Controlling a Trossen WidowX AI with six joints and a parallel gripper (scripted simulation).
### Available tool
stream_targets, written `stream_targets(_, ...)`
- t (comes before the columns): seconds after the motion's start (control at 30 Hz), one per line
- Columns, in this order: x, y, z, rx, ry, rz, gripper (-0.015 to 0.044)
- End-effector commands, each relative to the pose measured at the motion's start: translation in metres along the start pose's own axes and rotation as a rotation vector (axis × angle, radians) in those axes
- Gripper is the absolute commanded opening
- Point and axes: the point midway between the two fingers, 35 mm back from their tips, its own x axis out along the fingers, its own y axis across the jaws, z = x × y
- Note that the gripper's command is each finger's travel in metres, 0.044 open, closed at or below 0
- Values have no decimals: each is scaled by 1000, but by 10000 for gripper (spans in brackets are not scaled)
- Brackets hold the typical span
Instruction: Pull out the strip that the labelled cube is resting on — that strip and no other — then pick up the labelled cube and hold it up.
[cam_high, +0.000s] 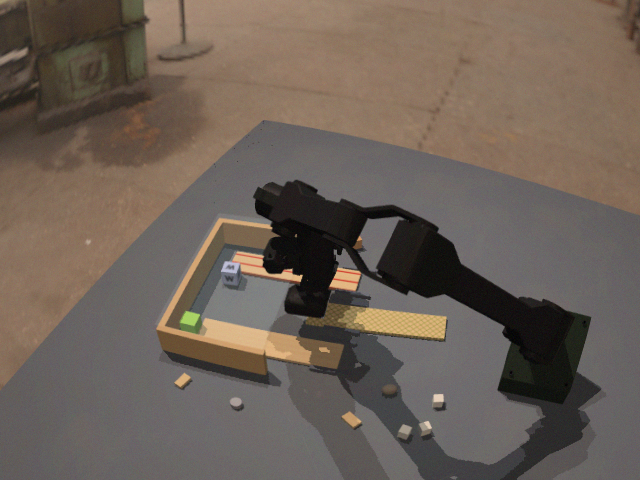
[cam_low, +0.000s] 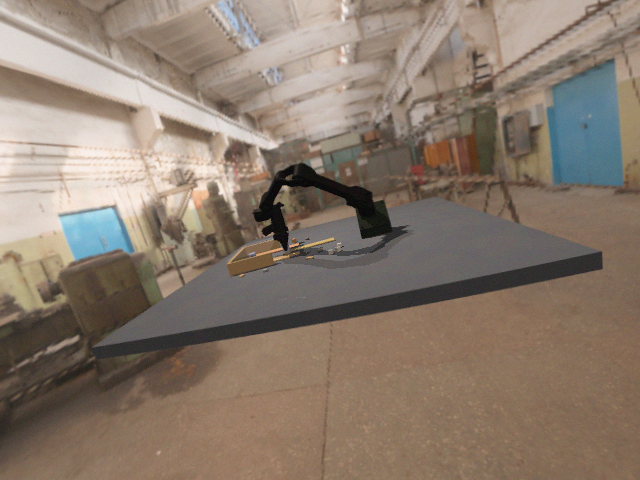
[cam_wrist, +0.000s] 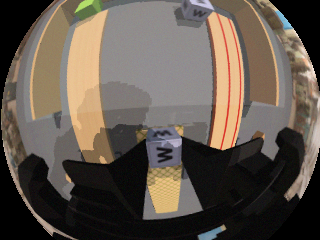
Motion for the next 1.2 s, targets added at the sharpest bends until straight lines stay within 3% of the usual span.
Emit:
stream_targets(0.0, -8, 1, -9, 2, 2, -1, 0)
stream_targets(0.37, -41, 12, -55, 10, 6, 3, 0)
stream_targets(1.03, -43, 23, -105, 12, 8, 3, 0)
stream_targets(1.17, -63, 23, -104, 12, 8, 2, 0)
